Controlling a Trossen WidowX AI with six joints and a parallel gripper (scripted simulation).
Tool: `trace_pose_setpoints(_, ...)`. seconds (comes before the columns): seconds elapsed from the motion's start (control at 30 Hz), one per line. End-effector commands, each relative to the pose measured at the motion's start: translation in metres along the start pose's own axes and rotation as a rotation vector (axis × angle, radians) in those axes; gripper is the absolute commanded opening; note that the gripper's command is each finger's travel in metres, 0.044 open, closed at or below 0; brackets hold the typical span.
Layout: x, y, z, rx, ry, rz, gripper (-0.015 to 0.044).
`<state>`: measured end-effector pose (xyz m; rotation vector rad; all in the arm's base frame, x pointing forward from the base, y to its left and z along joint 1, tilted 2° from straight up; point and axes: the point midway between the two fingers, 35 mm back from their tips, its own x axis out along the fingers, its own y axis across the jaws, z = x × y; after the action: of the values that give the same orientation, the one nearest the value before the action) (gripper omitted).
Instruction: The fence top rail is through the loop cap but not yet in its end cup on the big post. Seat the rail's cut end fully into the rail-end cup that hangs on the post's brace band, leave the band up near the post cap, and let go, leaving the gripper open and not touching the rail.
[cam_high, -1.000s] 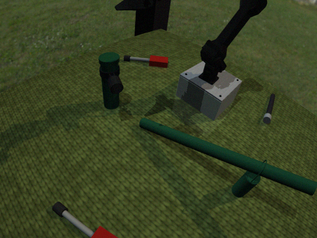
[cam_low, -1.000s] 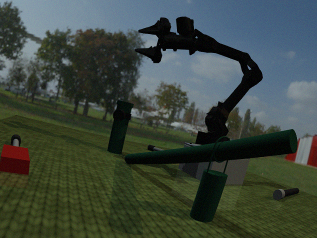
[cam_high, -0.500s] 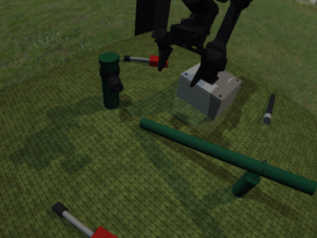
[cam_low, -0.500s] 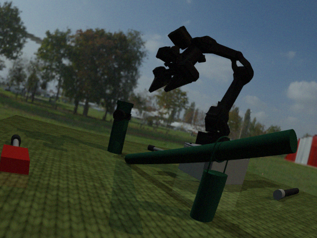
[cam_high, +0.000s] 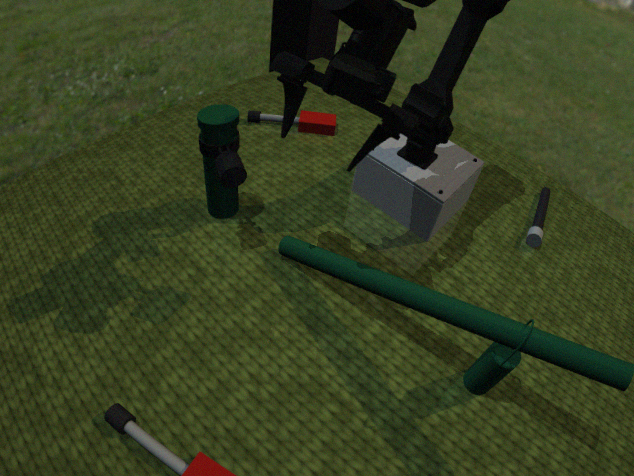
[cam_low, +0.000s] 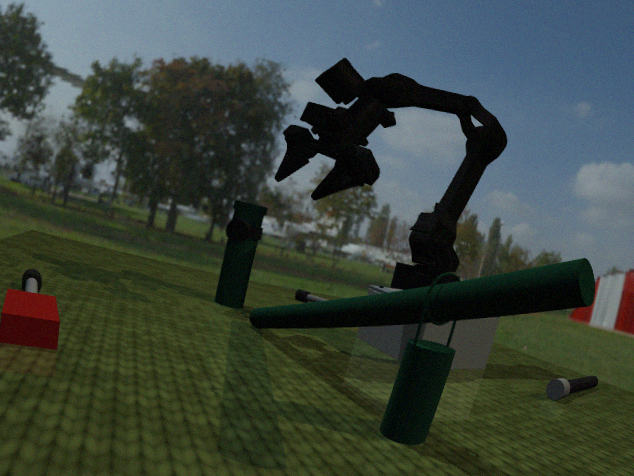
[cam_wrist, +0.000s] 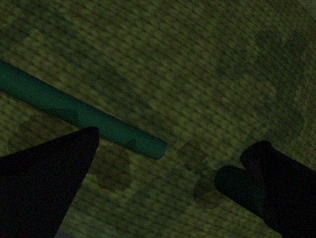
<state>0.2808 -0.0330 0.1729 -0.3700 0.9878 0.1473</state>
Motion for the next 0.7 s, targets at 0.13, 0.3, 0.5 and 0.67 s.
trace_pose_setpoints(0.13,0.025,-0.087,-0.030,-0.661,0.132,-0.096,0.0440)
trace_pose_setpoints(0.3,0.028,-0.102,-0.039,-0.779,0.163,-0.101,0.0440)
trace_pose_setpoints(0.5,0.028,-0.102,-0.039,-0.779,0.163,-0.101,0.0440)
trace_pose_setpoints(0.67,0.028,-0.102,-0.039,-0.779,0.163,-0.101,0.0440)
